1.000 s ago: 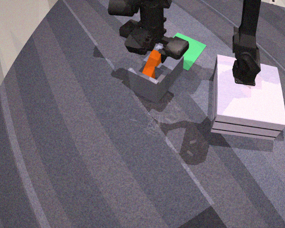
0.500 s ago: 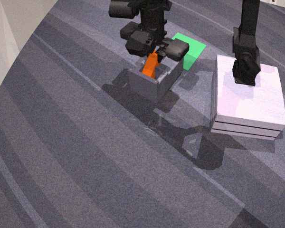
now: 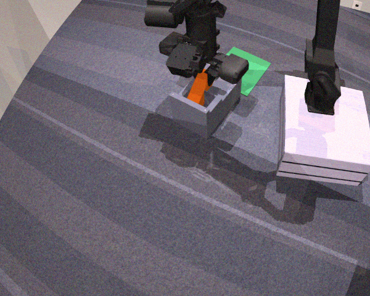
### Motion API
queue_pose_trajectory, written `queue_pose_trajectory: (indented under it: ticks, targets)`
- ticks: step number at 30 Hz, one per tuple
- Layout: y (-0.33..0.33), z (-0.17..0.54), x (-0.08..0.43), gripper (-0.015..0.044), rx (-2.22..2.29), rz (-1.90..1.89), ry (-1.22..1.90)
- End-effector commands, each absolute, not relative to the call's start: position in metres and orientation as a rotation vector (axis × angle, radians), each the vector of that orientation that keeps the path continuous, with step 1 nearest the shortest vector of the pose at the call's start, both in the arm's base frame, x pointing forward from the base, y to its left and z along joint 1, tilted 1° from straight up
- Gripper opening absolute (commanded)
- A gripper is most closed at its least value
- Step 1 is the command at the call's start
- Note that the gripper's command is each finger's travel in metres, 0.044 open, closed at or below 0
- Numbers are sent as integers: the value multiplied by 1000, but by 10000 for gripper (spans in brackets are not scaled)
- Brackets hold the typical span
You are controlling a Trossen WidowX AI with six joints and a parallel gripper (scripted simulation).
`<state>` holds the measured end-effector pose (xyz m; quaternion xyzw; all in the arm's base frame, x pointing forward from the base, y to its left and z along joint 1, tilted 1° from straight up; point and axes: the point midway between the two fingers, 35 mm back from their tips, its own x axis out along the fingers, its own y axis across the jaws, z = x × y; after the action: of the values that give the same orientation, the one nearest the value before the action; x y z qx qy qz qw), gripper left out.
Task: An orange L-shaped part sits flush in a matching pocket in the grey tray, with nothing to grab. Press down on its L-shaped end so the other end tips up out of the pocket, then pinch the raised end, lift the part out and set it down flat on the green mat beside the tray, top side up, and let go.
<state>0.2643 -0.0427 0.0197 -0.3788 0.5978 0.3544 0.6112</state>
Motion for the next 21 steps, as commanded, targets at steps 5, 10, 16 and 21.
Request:
queue_pose_trajectory:
  ticks: [5, 10, 16, 21]
  targets:
    - [-43, 28, 264, 0, -876, 819, 1379]
    - [-42, 36, 264, 0, -877, 820, 1379]
    - [-42, 45, 263, 0, -877, 821, 1379]
    - [-42, 52, 263, 0, -877, 821, 1379]
